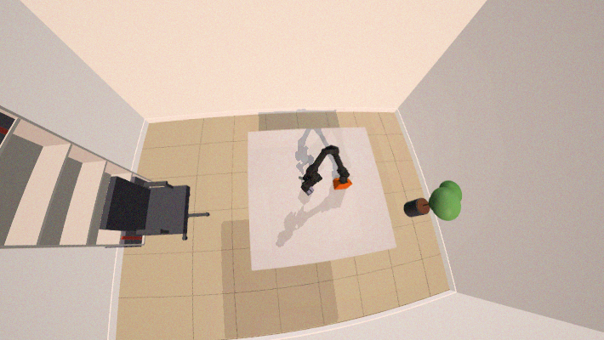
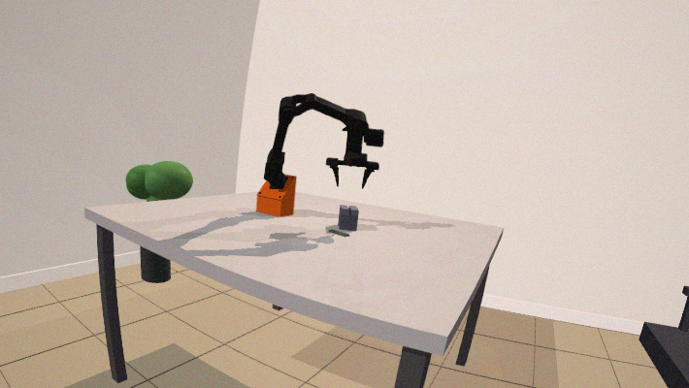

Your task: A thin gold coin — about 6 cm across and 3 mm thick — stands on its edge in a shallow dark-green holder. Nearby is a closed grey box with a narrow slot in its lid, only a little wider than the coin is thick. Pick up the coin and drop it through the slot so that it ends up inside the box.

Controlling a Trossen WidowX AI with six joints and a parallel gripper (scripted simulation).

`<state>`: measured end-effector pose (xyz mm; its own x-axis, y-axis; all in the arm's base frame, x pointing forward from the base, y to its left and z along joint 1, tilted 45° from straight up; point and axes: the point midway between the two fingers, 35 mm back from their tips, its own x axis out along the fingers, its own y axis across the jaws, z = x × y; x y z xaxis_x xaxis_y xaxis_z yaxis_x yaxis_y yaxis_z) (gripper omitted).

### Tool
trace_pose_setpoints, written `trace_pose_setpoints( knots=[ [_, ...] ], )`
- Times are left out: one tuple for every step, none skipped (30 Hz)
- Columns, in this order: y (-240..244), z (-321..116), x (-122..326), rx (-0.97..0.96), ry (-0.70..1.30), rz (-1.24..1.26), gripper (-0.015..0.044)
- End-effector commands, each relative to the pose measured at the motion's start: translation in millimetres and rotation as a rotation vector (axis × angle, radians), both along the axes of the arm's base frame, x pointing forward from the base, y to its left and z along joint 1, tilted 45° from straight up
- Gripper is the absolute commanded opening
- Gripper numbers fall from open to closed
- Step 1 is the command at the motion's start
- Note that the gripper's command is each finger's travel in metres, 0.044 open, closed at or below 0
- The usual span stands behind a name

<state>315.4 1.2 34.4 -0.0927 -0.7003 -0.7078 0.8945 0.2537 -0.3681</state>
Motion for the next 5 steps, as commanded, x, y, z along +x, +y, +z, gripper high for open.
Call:
trace_pose_setpoints(
  knots=[
    [0.9,2.7,0.0,0.002,-0.002,-0.011,0.044],
    [0.9,2.7,0.0,0.002,-0.002,-0.011,0.044],
    [0.9,2.7,0.0,0.002,-0.002,-0.011,0.044],
    [0.9,2.7,0.0,0.002,-0.002,-0.011,0.044],
    [0.9,2.7,0.0,0.002,-0.002,-0.011,0.044]
  ],
)
